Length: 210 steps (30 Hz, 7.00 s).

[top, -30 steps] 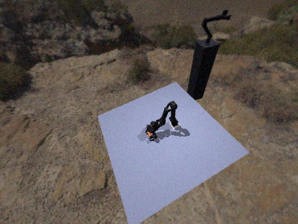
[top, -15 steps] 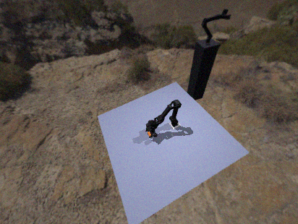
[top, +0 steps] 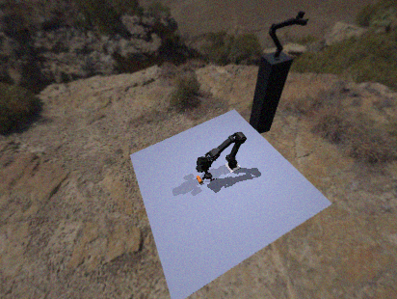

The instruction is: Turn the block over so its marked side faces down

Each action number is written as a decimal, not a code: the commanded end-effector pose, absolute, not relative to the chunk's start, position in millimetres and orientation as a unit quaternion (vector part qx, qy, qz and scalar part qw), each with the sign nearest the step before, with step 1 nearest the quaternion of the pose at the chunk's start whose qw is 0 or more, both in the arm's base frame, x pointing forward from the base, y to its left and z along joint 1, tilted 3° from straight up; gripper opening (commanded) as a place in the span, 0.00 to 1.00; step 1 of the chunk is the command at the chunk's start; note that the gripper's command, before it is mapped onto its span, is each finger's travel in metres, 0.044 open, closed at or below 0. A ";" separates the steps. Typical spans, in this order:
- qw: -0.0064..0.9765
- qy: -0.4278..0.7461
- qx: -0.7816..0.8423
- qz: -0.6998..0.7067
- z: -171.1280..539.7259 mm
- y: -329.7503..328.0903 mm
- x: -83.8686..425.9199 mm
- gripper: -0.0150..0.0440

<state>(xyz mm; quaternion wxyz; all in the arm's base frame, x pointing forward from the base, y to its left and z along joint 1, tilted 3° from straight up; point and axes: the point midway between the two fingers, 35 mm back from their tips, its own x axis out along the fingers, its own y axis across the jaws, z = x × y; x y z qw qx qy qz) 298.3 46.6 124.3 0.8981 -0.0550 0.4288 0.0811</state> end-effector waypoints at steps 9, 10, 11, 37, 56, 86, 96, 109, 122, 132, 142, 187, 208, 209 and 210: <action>0.831 0.547 -0.065 0.071 143.8 48.4 311.8 1.00; 0.822 0.562 -0.066 0.070 145.7 48.8 313.9 1.00; 0.812 0.576 -0.067 0.069 147.4 49.2 315.9 1.00; 0.731 0.675 -0.077 0.059 124.0 50.9 330.5 1.00; 0.731 0.675 -0.077 0.059 96.7 50.5 333.1 1.00; 0.731 0.675 -0.077 0.059 76.4 50.0 334.2 0.60; 0.731 0.675 -0.077 0.059 76.4 50.0 334.2 0.49; 0.731 0.675 -0.077 0.059 106.4 50.6 331.9 0.25; 0.790 0.606 -0.070 0.066 98.8 50.8 334.4 0.25; 0.835 0.542 -0.064 0.071 94.7 50.5 333.9 0.25; 0.874 0.476 -0.059 0.076 92.7 49.8 330.3 0.25; 0.968 0.233 -0.037 0.088 46.9 50.2 345.6 0.25; 0.984 0.147 -0.031 0.092 54.7 47.9 326.6 0.25; 0.984 0.147 -0.031 0.092 54.7 47.9 326.6 0.25; 0.984 0.147 -0.031 0.092 54.7 47.9 326.6 0.25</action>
